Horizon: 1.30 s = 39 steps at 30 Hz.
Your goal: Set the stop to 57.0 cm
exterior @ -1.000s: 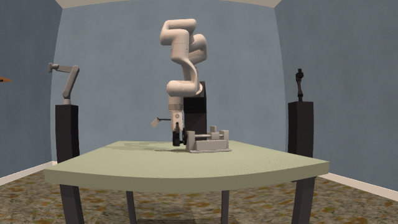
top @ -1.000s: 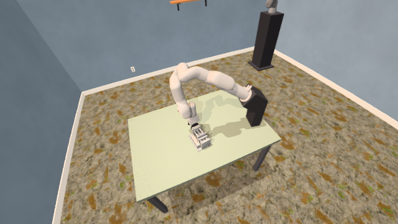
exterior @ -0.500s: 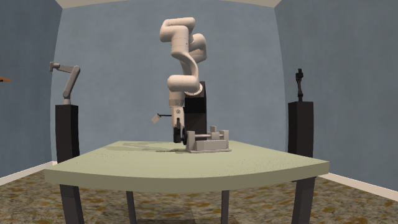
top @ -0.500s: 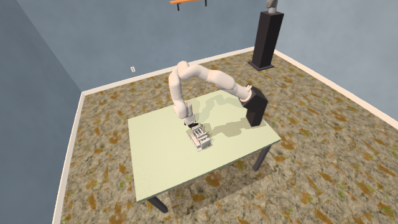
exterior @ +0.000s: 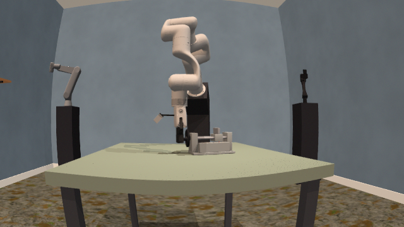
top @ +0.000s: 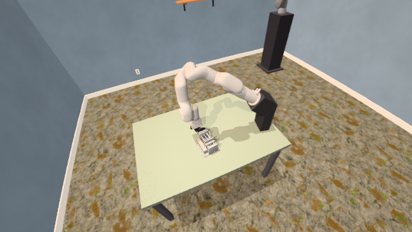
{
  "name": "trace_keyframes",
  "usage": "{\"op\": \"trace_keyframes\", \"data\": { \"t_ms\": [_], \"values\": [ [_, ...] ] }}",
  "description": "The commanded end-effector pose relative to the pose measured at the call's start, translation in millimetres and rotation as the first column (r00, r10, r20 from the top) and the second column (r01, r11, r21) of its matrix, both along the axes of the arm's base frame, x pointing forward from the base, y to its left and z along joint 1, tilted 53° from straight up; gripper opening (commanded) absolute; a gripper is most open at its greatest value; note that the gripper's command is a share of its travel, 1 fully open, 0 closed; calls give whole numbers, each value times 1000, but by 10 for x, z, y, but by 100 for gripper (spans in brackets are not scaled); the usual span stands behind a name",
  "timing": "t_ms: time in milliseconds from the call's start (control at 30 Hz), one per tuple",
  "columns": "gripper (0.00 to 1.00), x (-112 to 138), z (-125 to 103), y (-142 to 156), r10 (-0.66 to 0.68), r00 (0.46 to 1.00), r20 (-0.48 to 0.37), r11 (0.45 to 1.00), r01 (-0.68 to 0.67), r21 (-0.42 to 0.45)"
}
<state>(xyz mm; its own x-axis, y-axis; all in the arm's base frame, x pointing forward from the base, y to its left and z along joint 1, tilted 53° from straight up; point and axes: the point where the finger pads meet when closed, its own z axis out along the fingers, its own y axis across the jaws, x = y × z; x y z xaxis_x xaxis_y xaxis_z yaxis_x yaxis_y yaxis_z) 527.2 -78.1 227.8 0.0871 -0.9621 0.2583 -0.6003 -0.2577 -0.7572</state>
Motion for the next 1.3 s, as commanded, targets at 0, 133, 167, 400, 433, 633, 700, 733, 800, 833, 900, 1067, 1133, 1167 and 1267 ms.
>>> {"op": "trace_keyframes", "data": {
  "t_ms": [0, 133, 167, 400, 433, 633, 700, 733, 800, 833, 900, 1067, 1133, 1167, 1267],
  "values": [
    [6, -26, 19, 1, -2, 1000, 0, 1000, 2, -1],
    [6, -52, 35, 3, -2, 1000, 0, 1000, 2, -1],
    [6, -58, 40, 4, -2, 1000, 1, 1000, 2, -1],
    [6, -106, 60, 5, -2, 1000, 1, 1000, 2, -1],
    [6, -117, 63, 4, -2, 1000, 1, 1000, 2, -1],
    [6, -205, 74, 0, -2, 1000, 1, 1000, 2, -1],
    [6, -253, 70, -6, -2, 1000, 1, 1000, 2, -1],
    [6, -287, 61, -11, -2, 1000, 1, 1000, 2, -1],
    [6, -331, 44, -20, -2, 1000, 1, 1000, 2, -1],
    [6, -331, 44, -20, -2, 1000, 1, 1000, 2, -1],
    [6, -420, -21, -45, -2, 1000, 1, 1000, 2, -1],
    [6, -492, -180, -94, -2, 1000, 1, 1000, 2, -1],
    [6, -493, -232, -108, -2, 1000, 1, 1000, 2, -1],
    [6, -489, -256, -114, -2, 1000, 1, 1000, 2, -1],
    [6, -471, -319, -130, -2, 1000, 1, 1000, 2, -1]
  ]
}}
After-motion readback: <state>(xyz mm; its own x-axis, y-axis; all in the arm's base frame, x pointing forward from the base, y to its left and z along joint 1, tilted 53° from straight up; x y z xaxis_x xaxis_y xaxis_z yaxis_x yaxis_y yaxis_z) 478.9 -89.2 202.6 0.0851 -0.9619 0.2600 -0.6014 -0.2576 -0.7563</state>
